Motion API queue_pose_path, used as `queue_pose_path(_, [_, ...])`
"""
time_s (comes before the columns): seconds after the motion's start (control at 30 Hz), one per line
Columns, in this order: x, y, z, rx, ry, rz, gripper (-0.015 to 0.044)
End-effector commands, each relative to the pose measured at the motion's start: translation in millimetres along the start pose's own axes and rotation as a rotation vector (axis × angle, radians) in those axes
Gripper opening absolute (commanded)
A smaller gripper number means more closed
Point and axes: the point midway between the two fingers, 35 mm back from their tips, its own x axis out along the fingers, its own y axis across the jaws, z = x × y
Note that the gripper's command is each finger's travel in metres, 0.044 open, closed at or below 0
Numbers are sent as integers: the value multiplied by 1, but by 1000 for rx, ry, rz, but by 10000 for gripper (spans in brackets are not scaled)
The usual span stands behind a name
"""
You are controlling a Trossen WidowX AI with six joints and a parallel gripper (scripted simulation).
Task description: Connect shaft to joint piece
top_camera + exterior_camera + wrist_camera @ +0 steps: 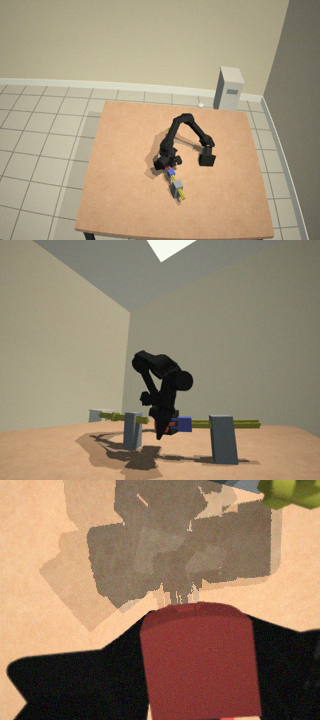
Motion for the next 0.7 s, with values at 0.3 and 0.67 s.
queue_pose_path(0.3, [0,0,0,0,0,0,147])
queue_pose_path(0.67, [0,0,0,0,0,0,383])
